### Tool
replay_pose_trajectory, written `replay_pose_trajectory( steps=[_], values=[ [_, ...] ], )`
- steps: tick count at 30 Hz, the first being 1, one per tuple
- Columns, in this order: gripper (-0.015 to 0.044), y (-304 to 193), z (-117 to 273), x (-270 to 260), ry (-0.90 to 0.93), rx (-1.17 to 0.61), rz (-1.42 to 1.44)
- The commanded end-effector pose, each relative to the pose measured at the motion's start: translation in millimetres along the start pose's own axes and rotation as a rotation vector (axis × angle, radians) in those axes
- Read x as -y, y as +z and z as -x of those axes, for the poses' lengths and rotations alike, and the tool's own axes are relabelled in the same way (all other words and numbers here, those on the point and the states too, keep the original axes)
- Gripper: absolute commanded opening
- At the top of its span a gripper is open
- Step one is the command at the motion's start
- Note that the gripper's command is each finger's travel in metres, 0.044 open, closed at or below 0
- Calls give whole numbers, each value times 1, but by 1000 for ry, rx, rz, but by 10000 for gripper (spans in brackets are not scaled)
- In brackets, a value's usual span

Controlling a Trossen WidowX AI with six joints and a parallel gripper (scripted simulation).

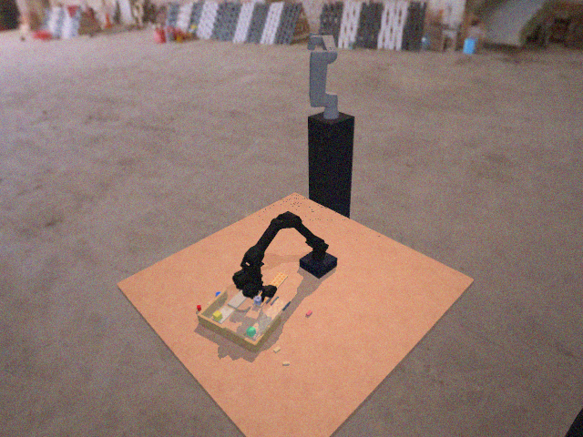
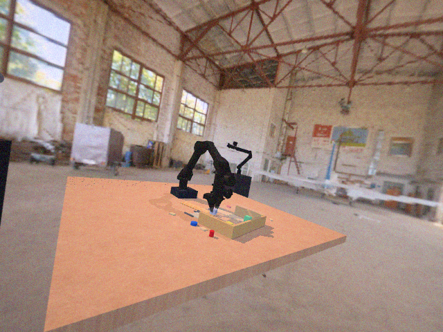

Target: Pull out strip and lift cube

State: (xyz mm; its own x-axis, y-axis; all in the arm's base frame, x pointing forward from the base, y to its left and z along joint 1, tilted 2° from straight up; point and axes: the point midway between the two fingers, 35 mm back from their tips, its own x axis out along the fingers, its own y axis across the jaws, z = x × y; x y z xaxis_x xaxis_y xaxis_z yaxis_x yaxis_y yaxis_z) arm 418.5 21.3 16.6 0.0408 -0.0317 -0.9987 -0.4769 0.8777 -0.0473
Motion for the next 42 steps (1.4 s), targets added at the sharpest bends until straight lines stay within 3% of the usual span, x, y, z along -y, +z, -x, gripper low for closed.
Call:
replay_pose_trajectory(
  steps=[1,9,13,19,23,42],
  values=[
    [250,-2,-10,-1,3,-10,-2],
    [250,-2,-13,-1,3,-10,-2],
    [145,-1,-10,-1,3,-6,0],
    [105,-1,-10,-1,3,-6,0],
    [0,-3,-8,-2,3,-6,0],
    [0,-56,32,-27,5,-14,-2]
  ],
)
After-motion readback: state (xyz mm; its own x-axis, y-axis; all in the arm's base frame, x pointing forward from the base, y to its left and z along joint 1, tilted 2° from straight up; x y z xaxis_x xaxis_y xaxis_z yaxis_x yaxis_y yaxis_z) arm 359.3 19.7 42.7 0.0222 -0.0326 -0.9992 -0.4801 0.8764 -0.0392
